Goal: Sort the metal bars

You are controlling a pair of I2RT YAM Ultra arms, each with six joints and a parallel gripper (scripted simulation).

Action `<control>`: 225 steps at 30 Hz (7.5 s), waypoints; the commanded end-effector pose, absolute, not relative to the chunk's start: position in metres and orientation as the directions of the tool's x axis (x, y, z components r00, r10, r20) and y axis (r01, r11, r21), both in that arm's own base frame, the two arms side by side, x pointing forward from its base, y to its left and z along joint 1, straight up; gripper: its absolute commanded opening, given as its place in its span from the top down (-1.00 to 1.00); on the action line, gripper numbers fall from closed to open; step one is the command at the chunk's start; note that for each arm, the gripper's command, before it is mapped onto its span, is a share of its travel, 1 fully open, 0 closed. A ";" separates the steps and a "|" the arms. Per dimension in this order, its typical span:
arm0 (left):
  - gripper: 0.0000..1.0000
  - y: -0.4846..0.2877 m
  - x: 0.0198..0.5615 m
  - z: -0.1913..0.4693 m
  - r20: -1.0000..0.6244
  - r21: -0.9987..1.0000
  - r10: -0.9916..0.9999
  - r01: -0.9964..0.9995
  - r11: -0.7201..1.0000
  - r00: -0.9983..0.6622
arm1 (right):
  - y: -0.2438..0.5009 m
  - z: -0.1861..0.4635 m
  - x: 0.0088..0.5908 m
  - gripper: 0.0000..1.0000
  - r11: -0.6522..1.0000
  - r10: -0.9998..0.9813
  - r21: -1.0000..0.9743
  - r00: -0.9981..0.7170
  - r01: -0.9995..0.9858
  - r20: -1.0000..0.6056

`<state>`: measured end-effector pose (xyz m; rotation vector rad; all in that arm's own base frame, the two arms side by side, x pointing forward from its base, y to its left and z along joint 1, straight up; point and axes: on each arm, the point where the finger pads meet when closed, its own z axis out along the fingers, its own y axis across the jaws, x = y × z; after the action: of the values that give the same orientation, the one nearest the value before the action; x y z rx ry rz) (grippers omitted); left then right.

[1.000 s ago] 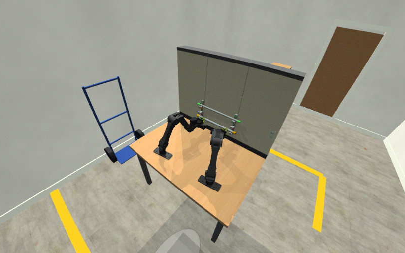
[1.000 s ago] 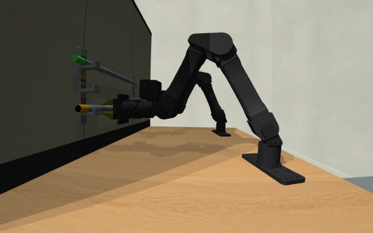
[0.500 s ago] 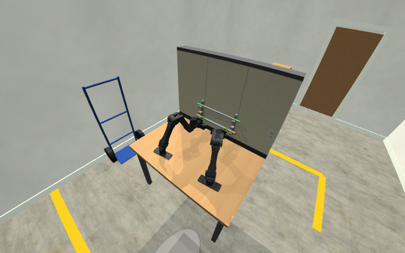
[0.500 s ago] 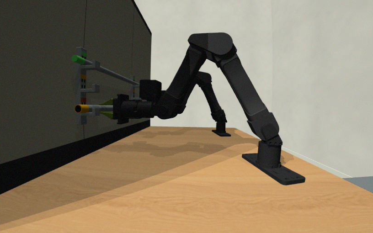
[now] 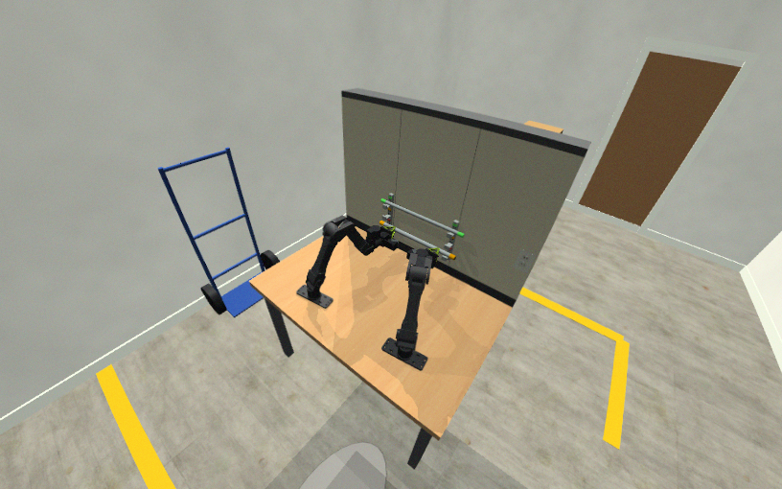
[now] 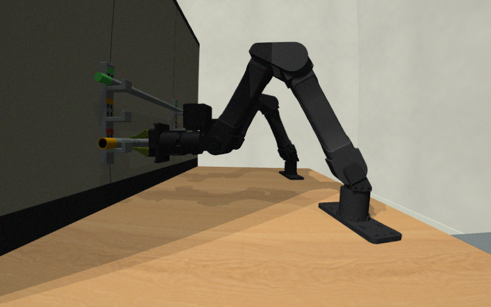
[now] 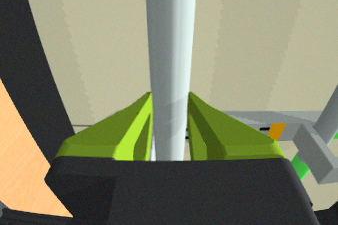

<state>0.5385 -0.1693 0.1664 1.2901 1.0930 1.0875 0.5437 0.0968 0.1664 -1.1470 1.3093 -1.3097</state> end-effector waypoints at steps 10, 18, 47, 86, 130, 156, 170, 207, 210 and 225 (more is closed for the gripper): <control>1.00 -0.167 0.543 0.192 -0.001 1.000 0.987 0.000 0.000 0.159 | 0.096 0.192 0.550 1.00 0.000 -0.991 -1.000 -0.134 0.000 0.000; 1.00 -0.167 0.543 0.202 -0.001 1.000 0.987 0.000 0.000 0.159 | 0.096 0.202 0.550 1.00 0.000 -0.991 -1.000 -0.134 0.000 0.000; 1.00 -0.167 0.543 0.222 -0.001 1.000 0.987 0.000 0.001 0.160 | 0.096 0.222 0.550 1.00 0.000 -0.991 -1.000 -0.133 0.000 0.000; 1.00 -0.167 0.543 0.244 -0.001 1.000 0.987 0.000 0.000 0.160 | 0.096 0.244 0.550 1.00 0.000 -0.991 -1.000 -0.133 0.000 0.000; 1.00 -0.163 0.515 0.238 0.000 1.000 0.987 0.001 0.000 0.160 | 0.100 0.237 0.522 1.00 0.000 -0.991 -1.000 -0.134 -0.001 0.000; 1.00 -0.159 0.494 0.233 0.000 1.000 0.987 0.001 0.000 0.160 | 0.103 0.230 0.501 1.00 0.000 -0.991 -1.000 -0.134 -0.001 0.000; 1.00 -0.159 0.490 0.242 0.000 1.000 0.987 0.001 0.000 0.160 | 0.103 0.239 0.497 1.00 0.000 -0.991 -1.000 -0.134 -0.001 0.000; 1.00 -0.159 0.490 0.293 0.000 1.000 0.987 0.001 0.000 0.160 | 0.103 0.289 0.497 1.00 0.000 -0.991 -1.000 -0.134 -0.001 0.000; 1.00 -0.159 0.490 0.298 0.000 1.000 0.987 0.001 0.000 0.160 | 0.103 0.295 0.497 1.00 0.000 -0.991 -1.000 -0.134 -0.001 0.000; 1.00 -0.159 0.490 0.314 0.000 1.000 0.987 0.001 0.000 0.160 | 0.103 0.311 0.497 1.00 0.000 -0.991 -1.000 -0.134 -0.001 0.000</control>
<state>0.4898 -0.1588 0.2561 1.3871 1.1665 1.0411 0.4969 0.1056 0.2556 -1.2429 1.3776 -1.2548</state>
